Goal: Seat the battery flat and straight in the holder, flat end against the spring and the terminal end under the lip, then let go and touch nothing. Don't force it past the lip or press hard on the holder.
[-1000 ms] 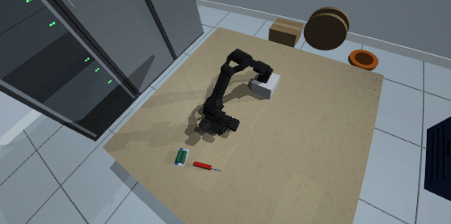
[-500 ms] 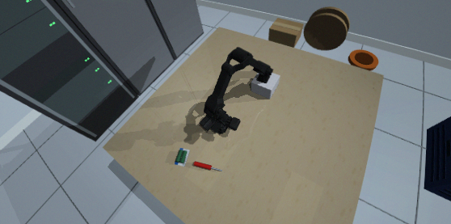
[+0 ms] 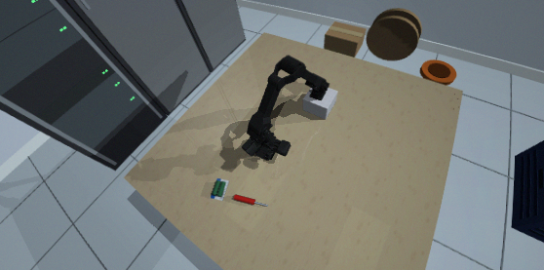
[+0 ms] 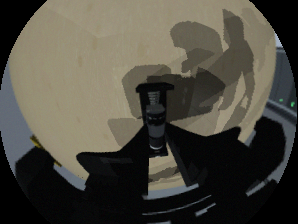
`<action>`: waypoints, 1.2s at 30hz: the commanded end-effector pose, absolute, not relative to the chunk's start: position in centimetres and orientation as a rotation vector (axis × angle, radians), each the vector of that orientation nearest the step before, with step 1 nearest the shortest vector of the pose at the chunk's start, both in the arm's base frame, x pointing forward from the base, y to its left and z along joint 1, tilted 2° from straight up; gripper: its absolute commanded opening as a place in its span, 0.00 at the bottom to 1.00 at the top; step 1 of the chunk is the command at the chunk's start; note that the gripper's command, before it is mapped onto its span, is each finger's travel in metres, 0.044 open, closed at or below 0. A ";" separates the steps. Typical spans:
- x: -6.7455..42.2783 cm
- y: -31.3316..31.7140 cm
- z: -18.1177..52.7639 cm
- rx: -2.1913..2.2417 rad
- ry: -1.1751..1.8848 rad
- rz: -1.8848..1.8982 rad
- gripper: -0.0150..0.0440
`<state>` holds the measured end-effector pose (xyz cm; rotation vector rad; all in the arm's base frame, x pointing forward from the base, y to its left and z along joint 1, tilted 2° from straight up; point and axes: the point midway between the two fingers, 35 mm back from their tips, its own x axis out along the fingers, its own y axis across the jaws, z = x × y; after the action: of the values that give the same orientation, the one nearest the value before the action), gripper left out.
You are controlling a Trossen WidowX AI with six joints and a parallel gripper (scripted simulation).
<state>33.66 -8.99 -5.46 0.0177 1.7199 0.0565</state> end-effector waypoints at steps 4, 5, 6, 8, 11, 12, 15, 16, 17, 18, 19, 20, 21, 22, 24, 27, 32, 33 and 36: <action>33.6 -9.0 -5.4 0.013 1.721 0.061 0.37; 33.6 -9.0 -5.4 0.013 1.721 0.061 0.37; 33.6 -9.0 -5.4 0.013 1.721 0.061 0.41; 33.6 -9.0 -5.4 0.013 1.721 0.061 0.50; 33.6 -9.0 -5.4 0.013 1.721 0.061 0.54; 33.6 -9.0 -5.3 0.014 1.721 0.061 0.54; 33.6 -9.0 -4.8 0.015 1.721 0.059 0.54; 33.6 -9.0 -4.6 0.016 1.721 0.059 0.54; 33.6 -9.0 -4.4 0.017 1.721 0.058 0.54; 33.6 -9.0 -4.2 0.018 1.721 0.057 0.54; 33.6 -9.0 -4.0 0.018 1.720 0.057 0.54; 33.6 -9.0 -4.0 0.018 1.720 0.057 0.54; 33.6 -9.0 -4.0 0.018 1.720 0.057 0.54; 33.6 -9.0 -4.0 0.018 1.720 0.057 0.54; 33.6 -9.0 -4.0 0.018 1.720 0.057 0.54; 33.6 -9.0 -3.5 0.019 1.725 0.058 0.63; 33.7 -9.0 2.5 0.018 1.721 0.057 0.85; 33.6 -9.0 3.2 0.018 1.720 0.057 0.90; 33.6 -9.0 3.4 0.018 1.720 0.057 1.00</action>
<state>33.83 -9.03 2.46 0.0170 1.7143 0.0558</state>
